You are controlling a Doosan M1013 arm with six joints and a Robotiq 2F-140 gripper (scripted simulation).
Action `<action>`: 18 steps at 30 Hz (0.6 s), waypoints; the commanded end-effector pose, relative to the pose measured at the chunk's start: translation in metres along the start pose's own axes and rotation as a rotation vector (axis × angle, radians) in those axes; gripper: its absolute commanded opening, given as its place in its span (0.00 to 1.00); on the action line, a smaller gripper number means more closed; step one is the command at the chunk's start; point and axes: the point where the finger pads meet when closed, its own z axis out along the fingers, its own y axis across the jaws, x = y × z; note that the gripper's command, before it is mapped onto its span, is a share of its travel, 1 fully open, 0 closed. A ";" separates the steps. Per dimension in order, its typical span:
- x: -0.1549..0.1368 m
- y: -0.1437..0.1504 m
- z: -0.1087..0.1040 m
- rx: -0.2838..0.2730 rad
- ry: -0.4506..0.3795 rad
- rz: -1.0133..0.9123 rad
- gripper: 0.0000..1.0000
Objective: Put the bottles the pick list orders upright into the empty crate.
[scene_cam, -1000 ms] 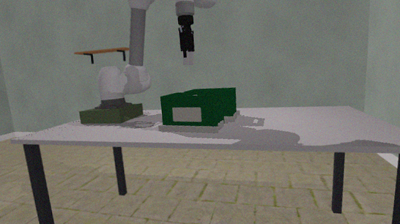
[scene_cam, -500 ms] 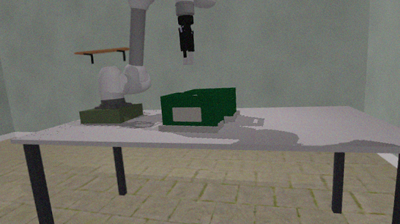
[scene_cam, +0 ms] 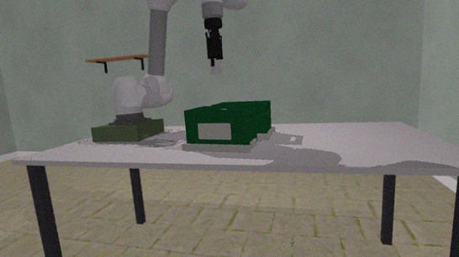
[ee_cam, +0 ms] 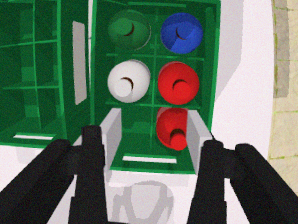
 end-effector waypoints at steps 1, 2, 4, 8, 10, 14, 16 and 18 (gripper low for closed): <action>0.001 -0.005 0.014 -0.004 -0.002 -0.105 0.38; 0.001 -0.008 0.018 -0.004 -0.002 -0.139 0.38; 0.001 -0.008 0.018 -0.004 -0.002 -0.139 0.38; 0.003 -0.017 0.036 -0.004 -0.002 -0.272 0.38; 0.003 -0.022 0.044 -0.004 -0.002 -0.339 0.38; 0.005 -0.031 0.062 -0.004 -0.002 -0.472 0.38; 0.006 -0.036 0.071 -0.004 -0.003 -0.539 0.38; 0.007 -0.040 0.080 -0.004 -0.003 -0.605 0.38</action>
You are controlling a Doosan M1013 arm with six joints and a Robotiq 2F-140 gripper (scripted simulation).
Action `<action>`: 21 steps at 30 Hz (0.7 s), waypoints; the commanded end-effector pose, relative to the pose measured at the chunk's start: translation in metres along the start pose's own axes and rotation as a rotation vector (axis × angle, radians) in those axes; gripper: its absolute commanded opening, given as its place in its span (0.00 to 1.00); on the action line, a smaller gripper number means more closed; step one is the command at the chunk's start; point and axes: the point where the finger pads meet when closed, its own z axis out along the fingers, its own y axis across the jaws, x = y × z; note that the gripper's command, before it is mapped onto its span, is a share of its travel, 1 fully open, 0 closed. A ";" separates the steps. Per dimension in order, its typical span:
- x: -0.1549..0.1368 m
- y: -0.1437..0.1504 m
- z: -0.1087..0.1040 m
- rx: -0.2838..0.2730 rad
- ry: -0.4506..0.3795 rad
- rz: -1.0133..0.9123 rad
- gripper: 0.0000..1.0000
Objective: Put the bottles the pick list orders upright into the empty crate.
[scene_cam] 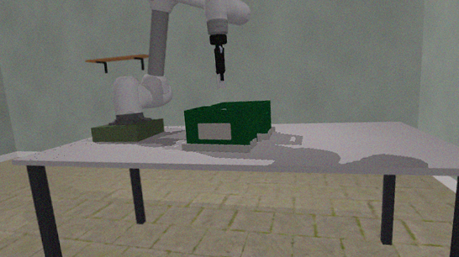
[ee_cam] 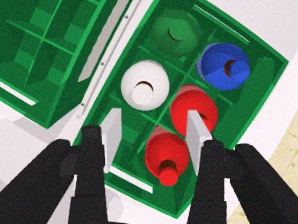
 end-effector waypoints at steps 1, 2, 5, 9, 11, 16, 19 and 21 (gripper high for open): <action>0.006 -0.008 0.022 0.001 -0.001 -0.147 0.38; 0.006 -0.008 0.022 0.001 -0.001 -0.147 0.38; 0.009 -0.012 0.031 0.001 -0.001 -0.213 0.38; 0.010 -0.013 0.034 0.001 -0.001 -0.265 0.38; 0.010 -0.013 0.034 0.001 -0.001 -0.265 0.38; 0.010 -0.013 0.034 0.001 -0.001 -0.265 0.38; 0.010 -0.013 0.034 0.001 -0.001 -0.265 0.38; 0.010 -0.013 0.034 0.001 -0.001 -0.265 0.38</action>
